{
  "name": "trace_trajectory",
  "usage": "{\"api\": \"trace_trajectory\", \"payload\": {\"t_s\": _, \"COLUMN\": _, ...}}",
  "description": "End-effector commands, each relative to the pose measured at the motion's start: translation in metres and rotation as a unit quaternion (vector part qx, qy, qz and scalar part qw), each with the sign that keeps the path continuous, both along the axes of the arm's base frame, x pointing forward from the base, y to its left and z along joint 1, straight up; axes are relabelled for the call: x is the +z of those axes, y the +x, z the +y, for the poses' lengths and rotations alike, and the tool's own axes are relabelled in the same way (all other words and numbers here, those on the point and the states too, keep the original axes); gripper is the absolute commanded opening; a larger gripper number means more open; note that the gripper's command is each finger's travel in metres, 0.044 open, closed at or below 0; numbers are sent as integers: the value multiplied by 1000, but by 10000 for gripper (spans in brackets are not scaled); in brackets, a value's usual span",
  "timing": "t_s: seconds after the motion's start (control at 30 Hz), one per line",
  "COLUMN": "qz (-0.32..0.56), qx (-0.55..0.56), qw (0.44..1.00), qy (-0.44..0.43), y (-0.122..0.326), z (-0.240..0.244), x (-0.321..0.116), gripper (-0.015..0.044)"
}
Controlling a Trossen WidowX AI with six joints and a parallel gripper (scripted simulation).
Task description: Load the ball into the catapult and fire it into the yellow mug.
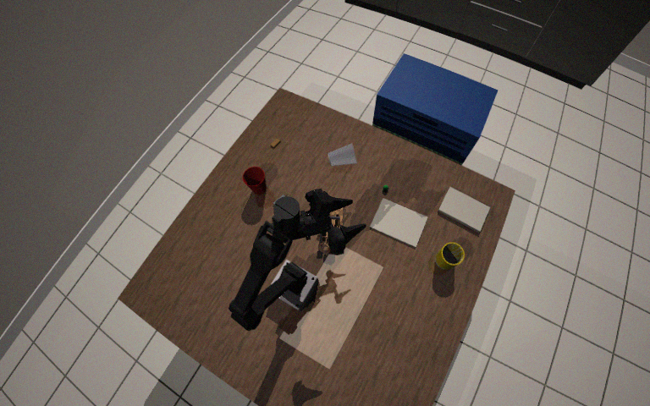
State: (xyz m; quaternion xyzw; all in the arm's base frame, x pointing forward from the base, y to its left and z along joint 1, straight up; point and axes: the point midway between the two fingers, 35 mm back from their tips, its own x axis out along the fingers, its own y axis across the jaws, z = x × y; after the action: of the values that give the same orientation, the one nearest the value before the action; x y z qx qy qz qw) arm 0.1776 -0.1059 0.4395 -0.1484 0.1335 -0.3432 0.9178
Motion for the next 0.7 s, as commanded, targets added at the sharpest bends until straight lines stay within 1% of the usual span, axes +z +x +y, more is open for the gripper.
{"api": "trace_trajectory", "payload": {"t_s": 0.0, "qz": 74, "qx": 40, "qw": 996, "qy": 7, "y": 39, "z": 8, "x": -29, "gripper": 440}}
{"api": "trace_trajectory", "payload": {"t_s": 0.33, "qz": 217, "qx": 120, "qw": 968, "qy": 31, "y": 101, "z": 32, "x": -98, "gripper": 440}}
{"api": "trace_trajectory", "payload": {"t_s": 0.67, "qz": 355, "qx": 191, "qw": 913, "qy": 65, "y": 141, "z": 62, "x": -177, "gripper": 440}}
